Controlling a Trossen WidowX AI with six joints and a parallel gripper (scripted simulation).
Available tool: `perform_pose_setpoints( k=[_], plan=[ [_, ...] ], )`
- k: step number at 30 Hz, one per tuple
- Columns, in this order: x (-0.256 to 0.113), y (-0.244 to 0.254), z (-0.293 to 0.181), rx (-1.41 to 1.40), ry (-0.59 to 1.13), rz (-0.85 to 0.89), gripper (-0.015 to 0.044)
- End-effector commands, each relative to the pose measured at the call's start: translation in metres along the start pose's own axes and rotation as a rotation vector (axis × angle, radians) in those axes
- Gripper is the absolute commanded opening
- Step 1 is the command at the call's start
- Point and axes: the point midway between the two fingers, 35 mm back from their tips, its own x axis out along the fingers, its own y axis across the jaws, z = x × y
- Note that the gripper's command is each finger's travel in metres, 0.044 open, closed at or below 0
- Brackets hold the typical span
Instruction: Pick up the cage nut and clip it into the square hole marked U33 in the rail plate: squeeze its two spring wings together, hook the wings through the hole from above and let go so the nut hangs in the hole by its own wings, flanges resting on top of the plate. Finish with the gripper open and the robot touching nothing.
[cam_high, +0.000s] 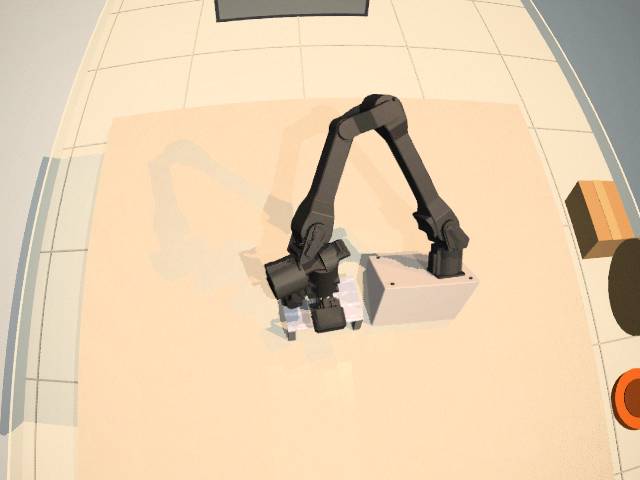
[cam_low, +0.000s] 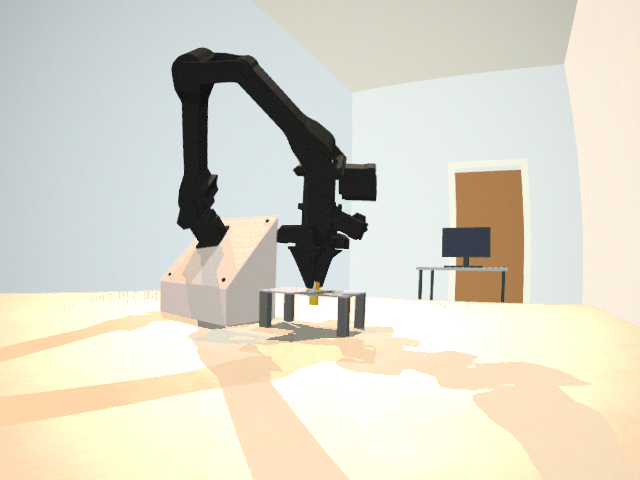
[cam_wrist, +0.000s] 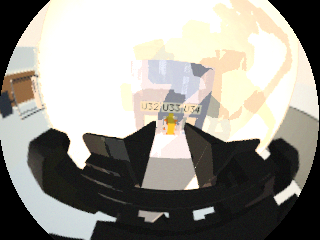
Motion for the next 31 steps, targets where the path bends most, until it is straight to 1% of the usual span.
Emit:
perform_pose_setpoints(
  k=[1,6,7,10,11,13,15,31],
  plan=[
    [0.0,0.0,0.0,0.0,0.0,0.0,0.0292],
    [0.0,0.0,0.0,0.0,0.0,0.0,0.0423],
    [0.0,0.0,0.0,0.0,0.0,0.0,0.044],
    [-0.003,0.0,0.0,0.0,-0.001,0.0,0.044],
    [-0.011,0.0,0.001,0.001,-0.005,0.001,0.044],
    [-0.039,0.001,0.0,0.003,-0.015,0.001,0.044],
    [-0.05,0.001,-0.001,0.004,-0.019,0.0,0.044],
    [-0.05,0.001,-0.001,0.004,-0.019,0.0,0.044]
  ],
)
